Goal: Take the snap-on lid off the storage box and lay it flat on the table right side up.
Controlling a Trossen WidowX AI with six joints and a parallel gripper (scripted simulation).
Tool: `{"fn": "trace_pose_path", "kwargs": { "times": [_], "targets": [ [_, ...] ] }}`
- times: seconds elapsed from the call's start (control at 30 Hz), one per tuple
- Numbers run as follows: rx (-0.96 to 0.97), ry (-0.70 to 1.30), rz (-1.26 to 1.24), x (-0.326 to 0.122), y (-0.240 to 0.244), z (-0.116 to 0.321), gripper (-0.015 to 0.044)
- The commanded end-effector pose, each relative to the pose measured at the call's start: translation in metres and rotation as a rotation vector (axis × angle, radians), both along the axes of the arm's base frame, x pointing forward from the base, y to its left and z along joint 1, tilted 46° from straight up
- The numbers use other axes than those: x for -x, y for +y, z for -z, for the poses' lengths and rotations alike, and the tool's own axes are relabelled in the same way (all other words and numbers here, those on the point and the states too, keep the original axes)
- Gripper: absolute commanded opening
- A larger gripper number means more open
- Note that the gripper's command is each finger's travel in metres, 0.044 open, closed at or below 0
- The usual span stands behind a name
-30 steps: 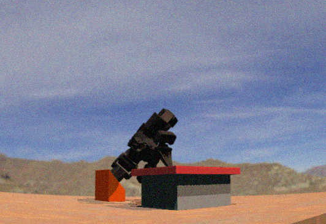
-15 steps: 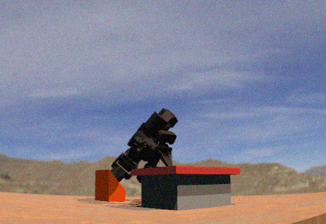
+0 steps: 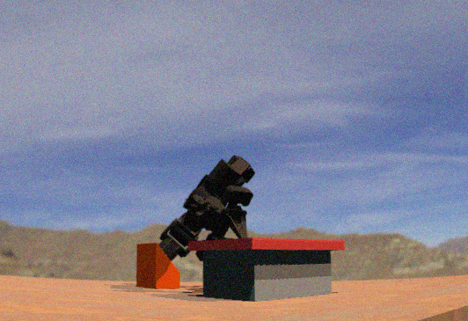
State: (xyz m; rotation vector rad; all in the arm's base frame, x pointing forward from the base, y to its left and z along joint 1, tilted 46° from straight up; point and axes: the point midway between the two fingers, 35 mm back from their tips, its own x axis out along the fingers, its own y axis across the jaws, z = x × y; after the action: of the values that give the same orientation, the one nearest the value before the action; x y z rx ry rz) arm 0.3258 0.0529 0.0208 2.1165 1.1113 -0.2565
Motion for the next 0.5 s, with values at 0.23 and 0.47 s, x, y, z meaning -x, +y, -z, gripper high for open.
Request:
{"fn": "trace_pose_path", "kwargs": {
  "times": [0.23, 0.47],
  "targets": [
    [0.000, -0.009, 0.006, -0.0009, -0.0045, -0.0042, 0.0000],
    [0.000, -0.009, 0.006, -0.0009, -0.0055, -0.0053, 0.0000]
  ]
}}
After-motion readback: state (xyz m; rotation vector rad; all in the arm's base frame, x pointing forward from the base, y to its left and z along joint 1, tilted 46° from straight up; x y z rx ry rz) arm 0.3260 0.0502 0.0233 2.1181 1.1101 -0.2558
